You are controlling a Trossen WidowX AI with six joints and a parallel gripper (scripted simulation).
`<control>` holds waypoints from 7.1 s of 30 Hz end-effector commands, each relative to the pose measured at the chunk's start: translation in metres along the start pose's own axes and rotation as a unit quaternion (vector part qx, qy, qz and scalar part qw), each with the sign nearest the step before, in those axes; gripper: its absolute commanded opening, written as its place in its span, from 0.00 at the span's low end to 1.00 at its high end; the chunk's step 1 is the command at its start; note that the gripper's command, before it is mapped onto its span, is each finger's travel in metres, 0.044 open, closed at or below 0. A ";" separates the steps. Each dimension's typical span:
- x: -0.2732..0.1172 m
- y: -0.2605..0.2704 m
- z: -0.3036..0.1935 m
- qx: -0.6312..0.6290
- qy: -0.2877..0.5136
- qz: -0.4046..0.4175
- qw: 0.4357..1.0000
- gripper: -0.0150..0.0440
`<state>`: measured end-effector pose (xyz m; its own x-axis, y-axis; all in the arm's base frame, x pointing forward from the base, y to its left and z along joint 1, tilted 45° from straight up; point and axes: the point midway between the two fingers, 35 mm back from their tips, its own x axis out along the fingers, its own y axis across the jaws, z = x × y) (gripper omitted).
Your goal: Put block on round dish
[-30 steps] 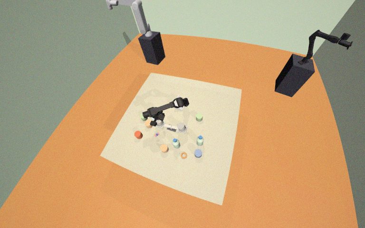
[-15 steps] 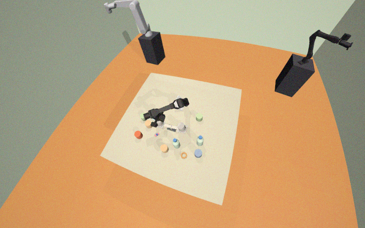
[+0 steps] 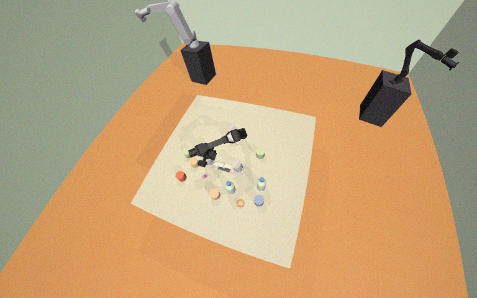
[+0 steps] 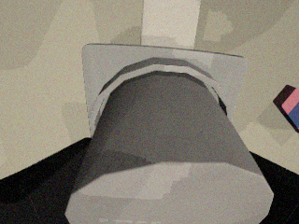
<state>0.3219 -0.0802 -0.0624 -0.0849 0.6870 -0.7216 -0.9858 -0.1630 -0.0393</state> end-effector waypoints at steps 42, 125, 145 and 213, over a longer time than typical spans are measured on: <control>-0.046 -0.006 -0.003 0.007 0.008 -0.011 1.000 0.25; -0.125 0.001 0.001 0.017 0.022 -0.027 0.999 0.25; -0.125 0.001 0.001 0.017 0.022 -0.027 0.999 0.25; 0.020 0.181 -0.139 0.006 0.006 0.002 1.000 0.25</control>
<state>0.1622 -0.1971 -0.1772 -0.0919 0.6759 -0.7312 -0.9859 -0.1647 -0.0283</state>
